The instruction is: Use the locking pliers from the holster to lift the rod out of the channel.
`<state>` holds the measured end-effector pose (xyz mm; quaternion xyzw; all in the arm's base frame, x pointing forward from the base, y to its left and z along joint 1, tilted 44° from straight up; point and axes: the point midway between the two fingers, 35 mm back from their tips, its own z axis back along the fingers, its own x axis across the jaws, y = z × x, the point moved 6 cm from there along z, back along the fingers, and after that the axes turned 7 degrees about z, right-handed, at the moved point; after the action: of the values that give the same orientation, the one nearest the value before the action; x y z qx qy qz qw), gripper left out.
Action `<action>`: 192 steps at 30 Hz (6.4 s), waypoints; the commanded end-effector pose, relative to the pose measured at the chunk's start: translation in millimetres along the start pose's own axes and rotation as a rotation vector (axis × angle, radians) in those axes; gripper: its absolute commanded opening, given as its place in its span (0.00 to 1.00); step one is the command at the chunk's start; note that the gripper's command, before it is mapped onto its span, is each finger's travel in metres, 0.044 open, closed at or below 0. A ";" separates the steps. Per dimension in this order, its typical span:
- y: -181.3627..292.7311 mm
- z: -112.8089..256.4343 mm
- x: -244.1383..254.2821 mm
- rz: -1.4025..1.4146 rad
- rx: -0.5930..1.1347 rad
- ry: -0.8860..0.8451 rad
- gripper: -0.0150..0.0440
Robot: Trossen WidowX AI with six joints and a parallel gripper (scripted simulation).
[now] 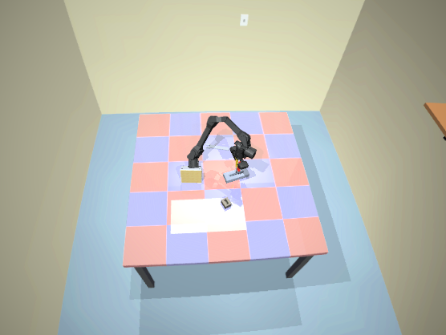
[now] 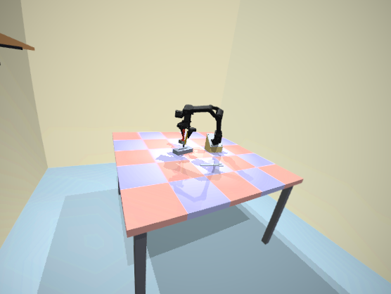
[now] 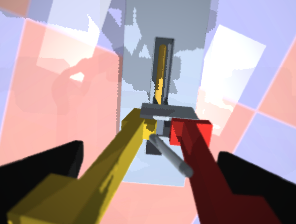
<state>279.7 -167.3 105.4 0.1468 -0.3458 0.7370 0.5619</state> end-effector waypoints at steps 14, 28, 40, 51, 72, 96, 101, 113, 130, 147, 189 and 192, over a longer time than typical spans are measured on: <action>2.1 -2.4 -1.8 0.003 -0.003 0.002 0.80; 1.0 -16.6 -1.3 0.003 -0.004 0.002 0.80; 0.4 -28.5 -0.9 0.003 -0.004 0.001 0.80; 0.4 -37.7 -1.0 0.003 -0.005 0.001 0.80; 0.7 -38.5 -2.9 0.003 -0.005 0.001 0.75; 1.0 -38.5 -5.5 0.003 -0.005 0.001 0.69; 1.1 -38.5 -6.0 0.003 -0.005 0.001 0.68; 1.3 -38.4 -7.4 0.003 -0.005 0.001 0.66; 1.4 -38.4 -8.6 0.003 -0.005 0.002 0.63; 1.4 -38.4 -8.6 0.003 -0.005 0.002 0.43; 2.5 -10.3 -16.2 -0.004 -0.007 -0.013 0.43; 2.7 -8.1 -16.7 -0.004 -0.007 -0.014 0.43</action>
<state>284.7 -166.7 85.8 0.1589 -0.3531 0.7321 0.5605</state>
